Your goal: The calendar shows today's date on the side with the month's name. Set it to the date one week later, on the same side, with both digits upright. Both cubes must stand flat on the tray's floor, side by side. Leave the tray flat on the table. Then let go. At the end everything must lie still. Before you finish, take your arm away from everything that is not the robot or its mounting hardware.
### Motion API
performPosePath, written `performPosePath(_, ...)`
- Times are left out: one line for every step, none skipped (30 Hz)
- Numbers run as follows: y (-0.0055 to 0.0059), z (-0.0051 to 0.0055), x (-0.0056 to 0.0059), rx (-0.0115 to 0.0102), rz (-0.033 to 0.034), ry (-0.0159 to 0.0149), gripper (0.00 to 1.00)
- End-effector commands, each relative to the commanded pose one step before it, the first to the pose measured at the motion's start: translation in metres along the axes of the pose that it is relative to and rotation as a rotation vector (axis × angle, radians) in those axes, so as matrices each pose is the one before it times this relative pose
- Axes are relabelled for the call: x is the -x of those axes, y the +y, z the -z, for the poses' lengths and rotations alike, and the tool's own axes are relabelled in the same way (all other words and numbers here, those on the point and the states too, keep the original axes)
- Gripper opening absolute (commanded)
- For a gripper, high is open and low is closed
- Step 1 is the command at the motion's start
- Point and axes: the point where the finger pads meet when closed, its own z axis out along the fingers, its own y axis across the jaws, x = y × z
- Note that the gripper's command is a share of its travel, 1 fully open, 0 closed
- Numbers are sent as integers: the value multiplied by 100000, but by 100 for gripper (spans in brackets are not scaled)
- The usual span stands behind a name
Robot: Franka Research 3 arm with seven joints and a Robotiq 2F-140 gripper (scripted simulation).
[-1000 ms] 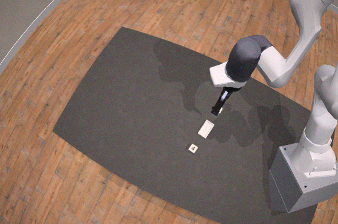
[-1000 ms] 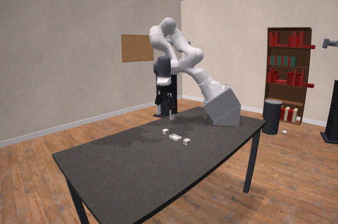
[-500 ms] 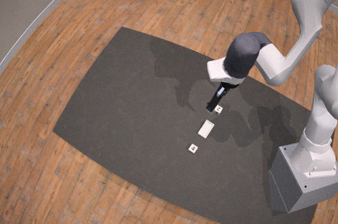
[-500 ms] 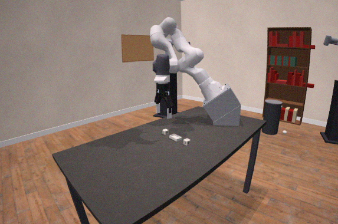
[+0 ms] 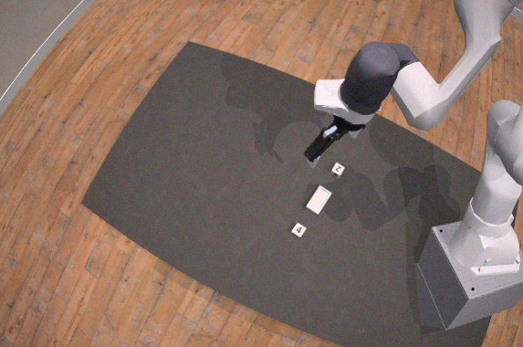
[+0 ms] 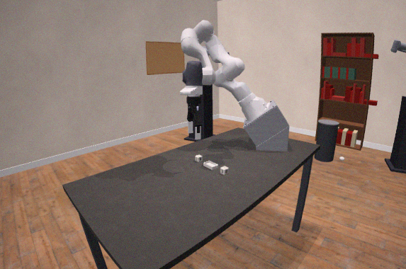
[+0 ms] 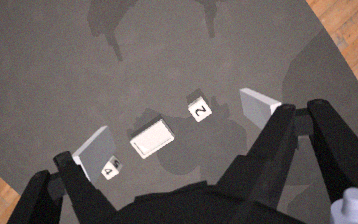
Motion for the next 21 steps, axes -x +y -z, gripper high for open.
performPosePath(-187,435,-418,574,-17322,1799,100)
performPosePath(0,0,0,0,0,0,100)
performPosePath(0,0,0,0,0,0,100)
performPosePath(-35,35,-25,-41,-508,50,100)
performPosePath(-357,344,-243,-412,-5094,492,100)
performPosePath(-111,101,-65,-125,-1524,143,100)
performPosePath(-112,100,-63,-125,-1521,141,100)
performPosePath(-120,106,-64,-134,-1621,149,100)
performPosePath(-123,107,-62,-137,-1644,149,100)
performPosePath(-120,103,-56,-133,-1592,142,100)
performPosePath(-121,102,-53,-133,-1588,140,100)
performPosePath(-125,103,-52,-138,-1630,141,100)
performPosePath(-42,34,-16,-46,-543,47,100)
performPosePath(-186,151,-69,-205,-2411,204,100)
performPosePath(-121,97,-40,-133,-1560,129,100)
performPosePath(-124,97,-38,-136,-1590,130,100)
performPosePath(-128,99,-36,-140,-1637,131,100)
performPosePath(-123,94,-31,-134,-1563,123,100)
performPosePath(0,0,0,0,0,0,100)
performPosePath(0,0,0,0,0,0,100)
performPosePath(-23,17,-5,-25,-289,23,100)
